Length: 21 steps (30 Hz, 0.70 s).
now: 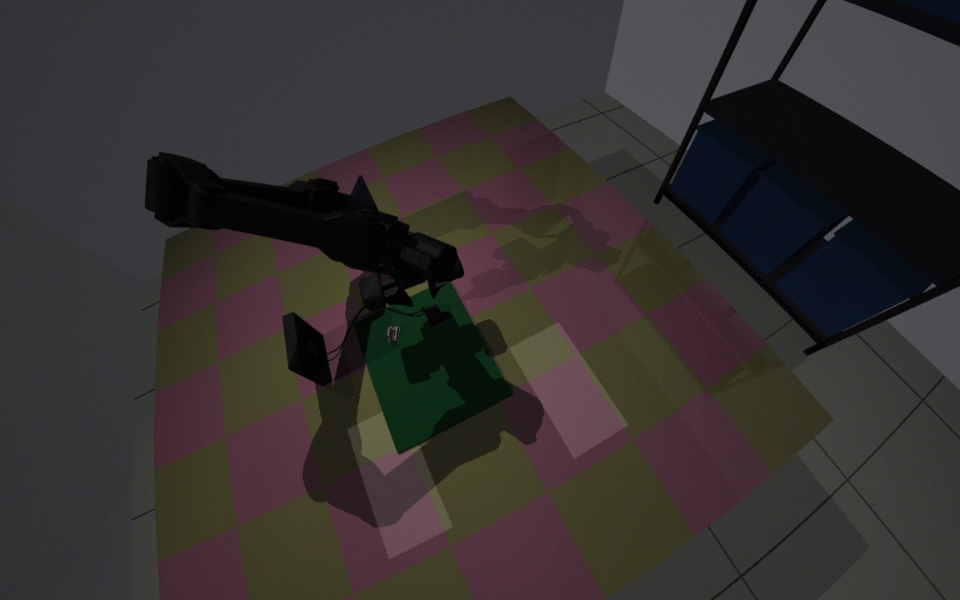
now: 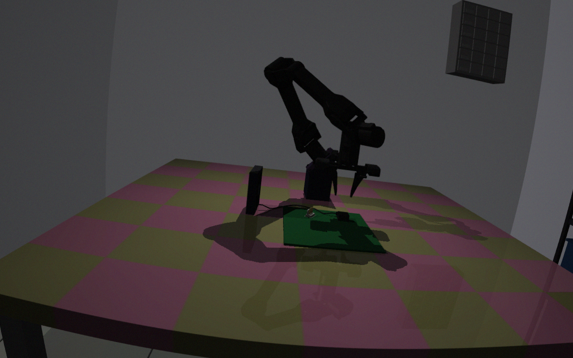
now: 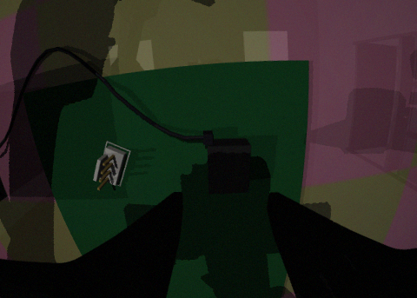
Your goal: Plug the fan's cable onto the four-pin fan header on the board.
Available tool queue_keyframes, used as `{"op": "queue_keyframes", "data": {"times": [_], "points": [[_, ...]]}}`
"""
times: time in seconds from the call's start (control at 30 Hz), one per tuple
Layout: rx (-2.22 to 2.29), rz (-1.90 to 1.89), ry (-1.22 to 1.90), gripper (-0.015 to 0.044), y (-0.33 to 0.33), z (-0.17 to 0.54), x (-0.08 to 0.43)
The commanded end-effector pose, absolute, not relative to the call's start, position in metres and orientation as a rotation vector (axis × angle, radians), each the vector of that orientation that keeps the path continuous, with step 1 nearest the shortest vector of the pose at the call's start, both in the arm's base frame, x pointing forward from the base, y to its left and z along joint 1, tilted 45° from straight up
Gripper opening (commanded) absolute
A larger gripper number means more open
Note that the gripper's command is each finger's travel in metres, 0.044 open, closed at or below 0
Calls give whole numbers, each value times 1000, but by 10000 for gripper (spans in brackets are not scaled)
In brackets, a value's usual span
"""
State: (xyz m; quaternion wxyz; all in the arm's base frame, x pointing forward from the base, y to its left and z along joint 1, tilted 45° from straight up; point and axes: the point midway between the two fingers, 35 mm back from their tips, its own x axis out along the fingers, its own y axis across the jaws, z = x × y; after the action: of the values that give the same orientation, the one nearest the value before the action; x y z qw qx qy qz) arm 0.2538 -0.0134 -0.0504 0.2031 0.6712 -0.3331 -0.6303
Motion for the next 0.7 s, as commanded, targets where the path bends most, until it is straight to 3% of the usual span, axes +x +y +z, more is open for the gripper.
{"op": "queue_keyframes", "data": {"times": [0.0, 0.23, 0.67], "points": [[1869, -1757, -925, 258, -14, -50, 254], [1869, -1757, -925, 440, -14, -50, 254], [1869, -1757, -925, 440, -14, -50, 254]]}}
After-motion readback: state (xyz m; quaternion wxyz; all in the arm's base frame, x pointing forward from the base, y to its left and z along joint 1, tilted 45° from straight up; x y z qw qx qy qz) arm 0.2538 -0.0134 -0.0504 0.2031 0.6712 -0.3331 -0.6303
